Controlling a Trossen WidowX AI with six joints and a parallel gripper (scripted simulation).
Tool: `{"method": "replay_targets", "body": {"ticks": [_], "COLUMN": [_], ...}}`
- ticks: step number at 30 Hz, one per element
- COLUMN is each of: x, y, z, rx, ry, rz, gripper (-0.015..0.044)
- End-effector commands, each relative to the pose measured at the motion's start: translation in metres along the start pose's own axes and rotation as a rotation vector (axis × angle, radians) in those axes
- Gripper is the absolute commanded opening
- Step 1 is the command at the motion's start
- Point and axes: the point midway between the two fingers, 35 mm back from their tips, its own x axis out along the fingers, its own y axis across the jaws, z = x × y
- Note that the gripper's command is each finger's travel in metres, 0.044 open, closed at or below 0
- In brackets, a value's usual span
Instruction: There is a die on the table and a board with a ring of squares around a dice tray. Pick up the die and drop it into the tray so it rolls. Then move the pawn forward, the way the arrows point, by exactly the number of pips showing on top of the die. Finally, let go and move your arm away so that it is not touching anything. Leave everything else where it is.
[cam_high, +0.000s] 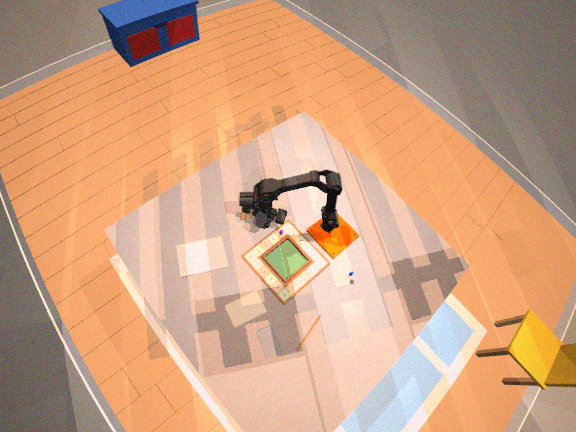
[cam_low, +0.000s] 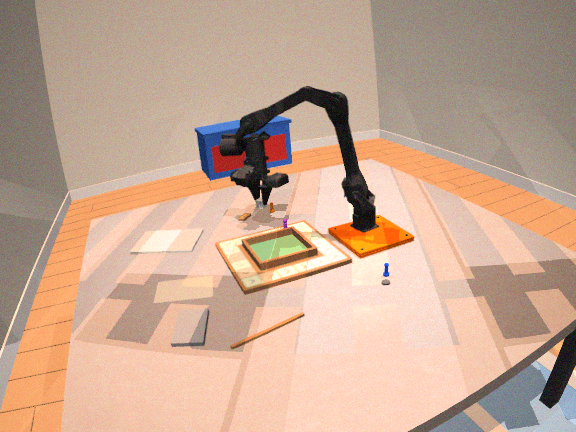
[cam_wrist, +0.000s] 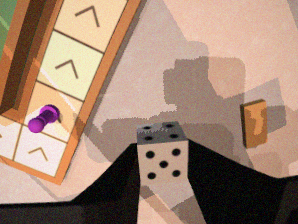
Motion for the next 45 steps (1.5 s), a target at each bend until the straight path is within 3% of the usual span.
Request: {"method": "replay_targets", "body": {"ticks": [1,10,45], "x": [-0.022,-0.056,-0.019], "y": [-0.001,0.004,0.132], "z": [0.001,0.002,0.114], "rx": [0.006,0.006,0.481], "ry": [-0.001,-0.001,-0.012], "rz": [-0.009,-0.009,0.007], "gripper": [0.0,0.0,0.0]}}
